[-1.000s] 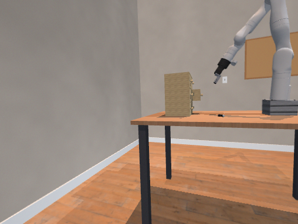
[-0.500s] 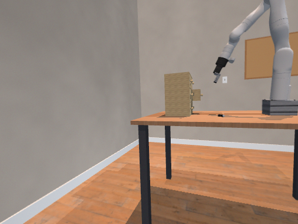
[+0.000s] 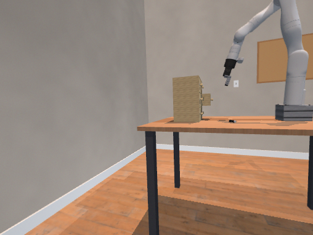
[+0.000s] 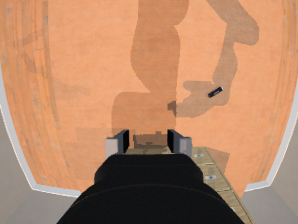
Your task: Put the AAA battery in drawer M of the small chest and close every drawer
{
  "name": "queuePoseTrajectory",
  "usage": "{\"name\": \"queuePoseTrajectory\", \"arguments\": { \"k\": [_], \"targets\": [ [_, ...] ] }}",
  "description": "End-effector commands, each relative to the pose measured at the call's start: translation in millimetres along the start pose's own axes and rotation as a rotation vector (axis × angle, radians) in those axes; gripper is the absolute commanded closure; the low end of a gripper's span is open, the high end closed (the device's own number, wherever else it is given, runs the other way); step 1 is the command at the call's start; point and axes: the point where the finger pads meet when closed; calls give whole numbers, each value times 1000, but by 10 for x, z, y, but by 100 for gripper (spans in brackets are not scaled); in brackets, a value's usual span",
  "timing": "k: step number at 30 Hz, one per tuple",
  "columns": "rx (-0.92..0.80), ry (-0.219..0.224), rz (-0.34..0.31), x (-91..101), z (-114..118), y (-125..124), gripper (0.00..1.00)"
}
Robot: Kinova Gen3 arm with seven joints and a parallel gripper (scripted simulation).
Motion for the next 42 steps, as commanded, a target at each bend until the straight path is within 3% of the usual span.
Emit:
{"name": "queuePoseTrajectory", "arguments": {
  "k": [1,17,42],
  "targets": [
    [5,3,10,-9,23,52,0],
    [5,1,152,60,23,75,0],
    [5,-1,282,124,23,96,0]
  ]
}}
Point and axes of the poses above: the point where the finger pads meet when closed, its own x axis back along the fingers, its own z axis across the jaws, y = z × x, and after that the axes turned 1 degree about -x, right-handed
